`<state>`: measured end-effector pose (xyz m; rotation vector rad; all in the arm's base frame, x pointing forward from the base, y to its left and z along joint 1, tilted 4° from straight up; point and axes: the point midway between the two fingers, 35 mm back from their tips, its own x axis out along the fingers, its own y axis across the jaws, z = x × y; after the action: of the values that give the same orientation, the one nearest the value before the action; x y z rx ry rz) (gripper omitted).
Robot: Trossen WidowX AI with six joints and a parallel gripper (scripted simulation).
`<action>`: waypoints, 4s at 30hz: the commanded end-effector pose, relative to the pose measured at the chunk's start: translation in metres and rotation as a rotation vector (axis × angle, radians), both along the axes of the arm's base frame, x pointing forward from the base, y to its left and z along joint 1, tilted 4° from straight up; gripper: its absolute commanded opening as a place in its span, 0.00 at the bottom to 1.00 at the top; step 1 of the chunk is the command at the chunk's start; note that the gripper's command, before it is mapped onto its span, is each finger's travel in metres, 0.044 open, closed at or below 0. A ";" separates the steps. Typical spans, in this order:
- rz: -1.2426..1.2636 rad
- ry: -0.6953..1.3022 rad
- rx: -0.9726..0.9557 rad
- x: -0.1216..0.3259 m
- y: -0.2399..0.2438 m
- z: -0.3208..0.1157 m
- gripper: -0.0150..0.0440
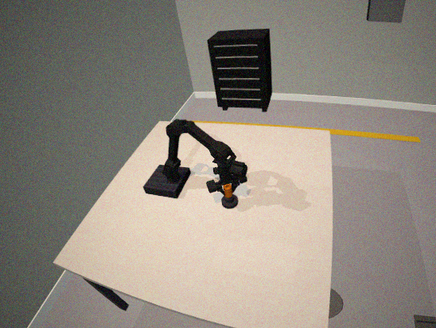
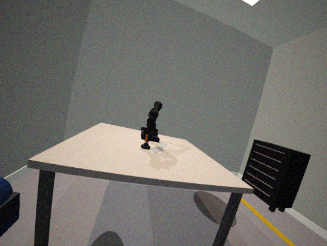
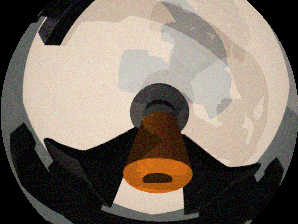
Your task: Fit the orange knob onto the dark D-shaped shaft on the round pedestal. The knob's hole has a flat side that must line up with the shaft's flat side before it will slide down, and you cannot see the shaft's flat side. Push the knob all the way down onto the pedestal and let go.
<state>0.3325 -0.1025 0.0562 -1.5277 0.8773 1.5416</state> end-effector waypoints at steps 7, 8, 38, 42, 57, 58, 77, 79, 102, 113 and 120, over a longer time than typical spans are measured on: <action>0.006 -0.002 -0.001 0.001 0.000 -0.001 0.25; 0.006 -0.002 -0.001 0.001 0.000 -0.001 0.25; 0.215 -0.014 -0.007 0.001 0.000 0.000 0.25; 0.215 -0.014 -0.007 0.001 0.000 -0.001 0.25; 0.240 -0.015 -0.007 0.001 0.000 0.005 0.25; 0.269 -0.017 -0.008 0.001 0.000 0.005 0.25; 0.424 -0.026 -0.012 0.001 0.000 0.000 0.25; 0.424 -0.026 -0.012 0.001 0.000 -0.001 0.25; 0.633 -0.038 -0.018 0.001 0.000 0.002 0.25; 0.633 -0.038 -0.018 0.000 0.000 0.000 0.25; 0.633 -0.038 -0.018 0.001 0.000 -0.001 0.25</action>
<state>0.3325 -0.1022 0.0560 -1.9497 0.3961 1.9274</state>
